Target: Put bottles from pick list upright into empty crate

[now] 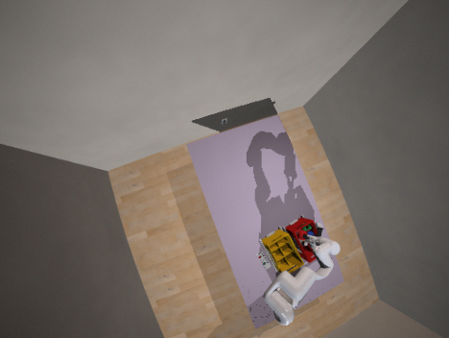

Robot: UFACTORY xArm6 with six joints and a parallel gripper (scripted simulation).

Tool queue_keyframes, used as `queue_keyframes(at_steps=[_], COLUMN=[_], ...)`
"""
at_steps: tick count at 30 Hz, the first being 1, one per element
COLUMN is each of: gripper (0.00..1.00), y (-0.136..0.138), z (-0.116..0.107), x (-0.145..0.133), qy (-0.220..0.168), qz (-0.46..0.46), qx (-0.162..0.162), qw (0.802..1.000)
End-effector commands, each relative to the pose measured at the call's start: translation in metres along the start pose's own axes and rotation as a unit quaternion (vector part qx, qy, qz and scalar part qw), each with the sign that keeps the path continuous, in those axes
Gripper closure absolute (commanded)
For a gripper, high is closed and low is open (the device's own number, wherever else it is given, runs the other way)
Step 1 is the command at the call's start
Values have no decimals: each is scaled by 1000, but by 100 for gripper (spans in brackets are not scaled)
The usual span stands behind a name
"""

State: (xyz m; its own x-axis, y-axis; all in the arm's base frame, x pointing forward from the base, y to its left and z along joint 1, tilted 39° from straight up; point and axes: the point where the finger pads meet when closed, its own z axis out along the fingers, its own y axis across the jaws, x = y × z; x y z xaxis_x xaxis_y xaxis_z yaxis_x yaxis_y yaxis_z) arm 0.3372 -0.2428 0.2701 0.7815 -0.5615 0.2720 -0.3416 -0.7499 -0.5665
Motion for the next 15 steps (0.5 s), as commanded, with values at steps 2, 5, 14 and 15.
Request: queue_keyframes(at_steps=[2,5,14,15], gripper=[100,100,100,100], y=[0,0,0,0], z=[-10,-15,-30,-31], x=[1,1,1,1], qy=[2,2,2,2], qz=[-1,-1,-1,-1], qx=[-1,-1,-1,-1], qw=[1000,1000,1000,1000])
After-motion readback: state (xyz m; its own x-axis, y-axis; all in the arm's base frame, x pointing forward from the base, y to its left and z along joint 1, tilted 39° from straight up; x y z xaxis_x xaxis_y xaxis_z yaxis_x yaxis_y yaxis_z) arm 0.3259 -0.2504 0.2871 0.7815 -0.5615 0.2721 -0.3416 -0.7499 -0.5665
